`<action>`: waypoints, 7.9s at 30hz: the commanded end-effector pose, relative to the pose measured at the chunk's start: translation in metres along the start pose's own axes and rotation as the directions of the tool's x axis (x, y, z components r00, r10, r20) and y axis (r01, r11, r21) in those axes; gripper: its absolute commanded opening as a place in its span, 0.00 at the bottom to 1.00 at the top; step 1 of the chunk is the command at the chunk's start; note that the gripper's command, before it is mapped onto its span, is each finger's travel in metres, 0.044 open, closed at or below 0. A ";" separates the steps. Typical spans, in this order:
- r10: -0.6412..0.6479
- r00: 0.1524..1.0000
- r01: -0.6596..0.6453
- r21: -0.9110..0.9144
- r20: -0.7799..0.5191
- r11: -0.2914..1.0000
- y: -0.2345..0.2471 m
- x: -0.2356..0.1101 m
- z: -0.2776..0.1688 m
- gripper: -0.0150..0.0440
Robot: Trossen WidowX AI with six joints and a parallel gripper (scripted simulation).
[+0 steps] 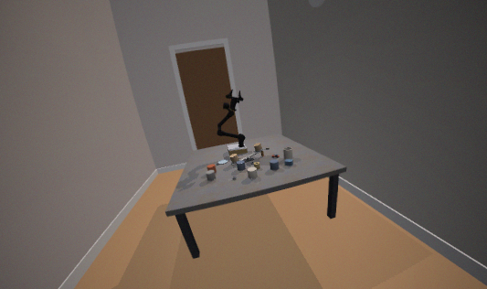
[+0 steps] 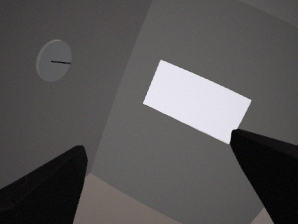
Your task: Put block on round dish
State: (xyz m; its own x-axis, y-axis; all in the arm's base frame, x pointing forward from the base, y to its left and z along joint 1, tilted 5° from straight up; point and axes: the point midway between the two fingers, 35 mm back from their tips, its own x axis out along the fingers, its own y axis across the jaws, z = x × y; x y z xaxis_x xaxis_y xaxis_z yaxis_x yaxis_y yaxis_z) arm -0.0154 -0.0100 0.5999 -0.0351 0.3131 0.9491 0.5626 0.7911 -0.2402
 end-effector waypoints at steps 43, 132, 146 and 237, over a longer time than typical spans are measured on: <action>0.722 0.676 -0.719 0.084 -0.148 0.690 0.197 -0.056 -0.004 1.00; 0.636 -0.638 0.381 0.539 -0.435 0.751 0.172 -0.389 -0.106 1.00; 0.588 -0.752 0.568 0.159 -0.298 0.808 0.162 -0.402 -0.148 1.00; 0.322 -0.932 0.056 -0.813 0.164 0.579 0.198 -0.597 -0.247 1.00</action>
State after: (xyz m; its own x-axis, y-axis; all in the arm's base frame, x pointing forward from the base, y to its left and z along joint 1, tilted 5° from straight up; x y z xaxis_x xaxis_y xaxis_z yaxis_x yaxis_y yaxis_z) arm 0.3211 -0.1701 0.0421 0.0838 0.0499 -0.9952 0.9949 0.0515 0.0864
